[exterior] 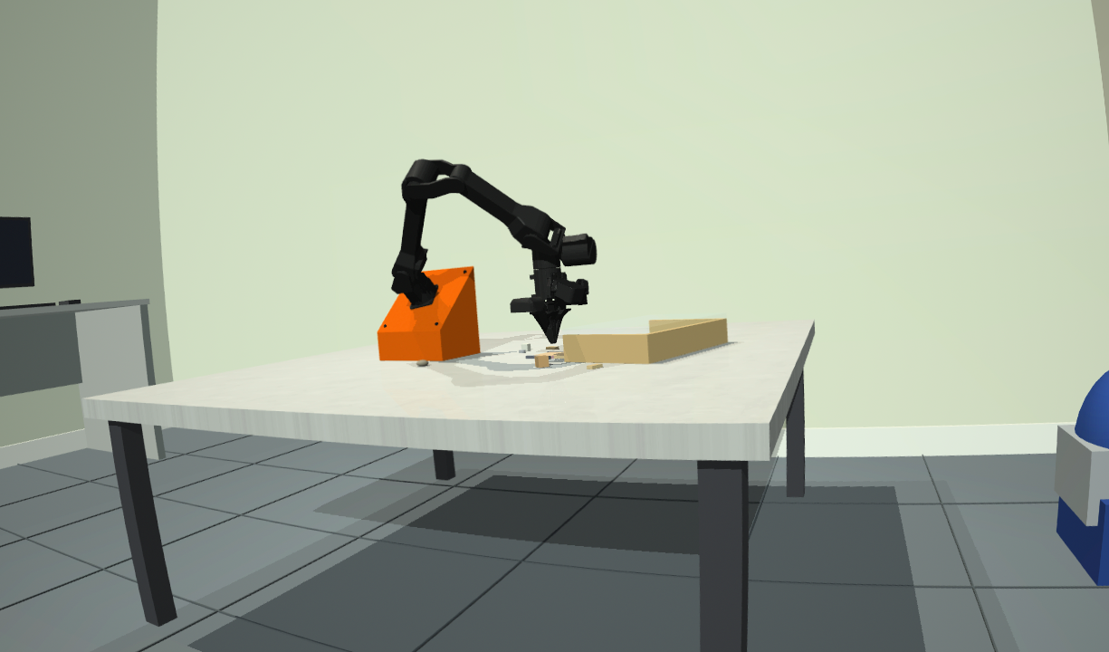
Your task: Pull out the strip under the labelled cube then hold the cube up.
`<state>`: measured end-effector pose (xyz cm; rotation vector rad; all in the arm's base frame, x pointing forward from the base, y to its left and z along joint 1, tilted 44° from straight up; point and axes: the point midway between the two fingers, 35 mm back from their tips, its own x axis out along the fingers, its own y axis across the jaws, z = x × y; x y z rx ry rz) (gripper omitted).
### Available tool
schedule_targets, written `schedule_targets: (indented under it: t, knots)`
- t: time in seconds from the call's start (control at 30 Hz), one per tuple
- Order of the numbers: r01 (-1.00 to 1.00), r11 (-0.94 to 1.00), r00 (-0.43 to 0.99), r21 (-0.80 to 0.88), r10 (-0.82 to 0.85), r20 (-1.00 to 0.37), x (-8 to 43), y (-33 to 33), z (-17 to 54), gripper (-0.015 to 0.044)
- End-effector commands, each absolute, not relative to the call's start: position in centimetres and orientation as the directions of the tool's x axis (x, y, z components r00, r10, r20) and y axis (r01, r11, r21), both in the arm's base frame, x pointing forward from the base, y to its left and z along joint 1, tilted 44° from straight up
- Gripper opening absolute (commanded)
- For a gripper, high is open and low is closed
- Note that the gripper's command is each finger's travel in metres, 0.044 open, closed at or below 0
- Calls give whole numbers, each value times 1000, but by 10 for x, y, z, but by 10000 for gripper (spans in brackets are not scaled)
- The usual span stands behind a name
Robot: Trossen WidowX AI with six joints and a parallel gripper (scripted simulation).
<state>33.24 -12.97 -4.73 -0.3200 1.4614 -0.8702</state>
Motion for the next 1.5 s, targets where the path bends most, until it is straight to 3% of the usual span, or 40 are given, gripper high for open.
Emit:
schedule_targets:
  t: [0.0,1.47]
  knots:
    - [303,664,-128,-683,-682,-720,328,-134,-53,0]
    - [303,663,-129,-685,-683,-719,324,-145,-64,0]
